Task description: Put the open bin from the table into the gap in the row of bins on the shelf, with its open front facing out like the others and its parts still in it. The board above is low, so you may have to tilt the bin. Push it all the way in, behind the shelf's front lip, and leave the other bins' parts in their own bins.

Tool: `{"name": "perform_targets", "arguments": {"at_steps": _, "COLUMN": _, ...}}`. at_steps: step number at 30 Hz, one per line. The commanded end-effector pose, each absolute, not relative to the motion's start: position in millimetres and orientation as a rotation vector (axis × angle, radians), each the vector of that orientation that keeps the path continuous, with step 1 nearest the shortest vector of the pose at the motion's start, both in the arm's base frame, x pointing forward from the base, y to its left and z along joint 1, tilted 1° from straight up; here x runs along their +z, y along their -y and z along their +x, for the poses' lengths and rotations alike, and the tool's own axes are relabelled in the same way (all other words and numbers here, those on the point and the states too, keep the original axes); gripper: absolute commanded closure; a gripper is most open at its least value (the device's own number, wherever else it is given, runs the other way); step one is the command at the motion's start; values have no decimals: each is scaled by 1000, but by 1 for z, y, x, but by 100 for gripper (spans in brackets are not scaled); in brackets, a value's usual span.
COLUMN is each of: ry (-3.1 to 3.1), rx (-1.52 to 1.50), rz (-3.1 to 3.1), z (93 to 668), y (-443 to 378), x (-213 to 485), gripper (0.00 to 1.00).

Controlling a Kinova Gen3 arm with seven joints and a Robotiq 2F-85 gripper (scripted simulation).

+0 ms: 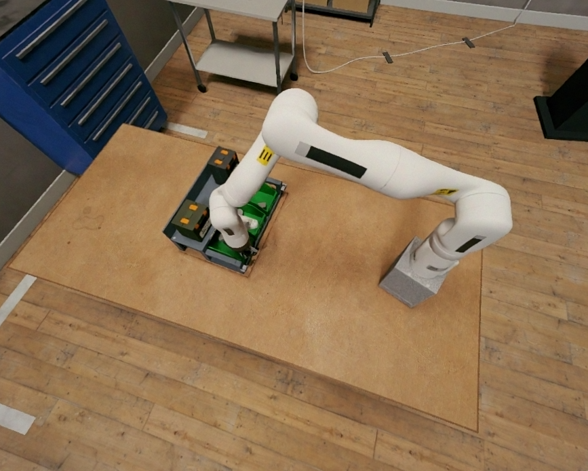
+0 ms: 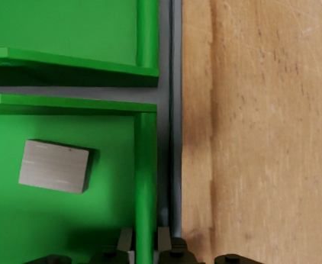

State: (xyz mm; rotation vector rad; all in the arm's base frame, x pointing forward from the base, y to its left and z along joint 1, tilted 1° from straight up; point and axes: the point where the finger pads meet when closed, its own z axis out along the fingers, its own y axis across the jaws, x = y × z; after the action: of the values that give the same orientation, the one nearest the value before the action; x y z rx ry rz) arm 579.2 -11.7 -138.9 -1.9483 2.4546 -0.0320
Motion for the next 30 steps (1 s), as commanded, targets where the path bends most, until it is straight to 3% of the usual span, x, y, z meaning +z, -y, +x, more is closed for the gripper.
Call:
{"name": "perform_targets", "arguments": {"at_steps": 1, "ry": -2452, "rx": -36, "rz": -1947, "z": 581, "y": 12, "x": -138, "gripper": 90}}
{"name": "perform_targets", "arguments": {"at_steps": 14, "ry": -2452, "rx": -36, "rz": -1946, "z": 581, "y": 12, "x": -138, "gripper": 90}}
{"name": "perform_targets", "arguments": {"at_steps": 15, "ry": -2453, "rx": -35, "rz": -1947, "z": 581, "y": 12, "x": -139, "gripper": 0}}
{"name": "perform_targets", "arguments": {"at_steps": 30, "ry": -2453, "rx": -35, "rz": -1947, "z": 581, "y": 12, "x": -139, "gripper": 0}}
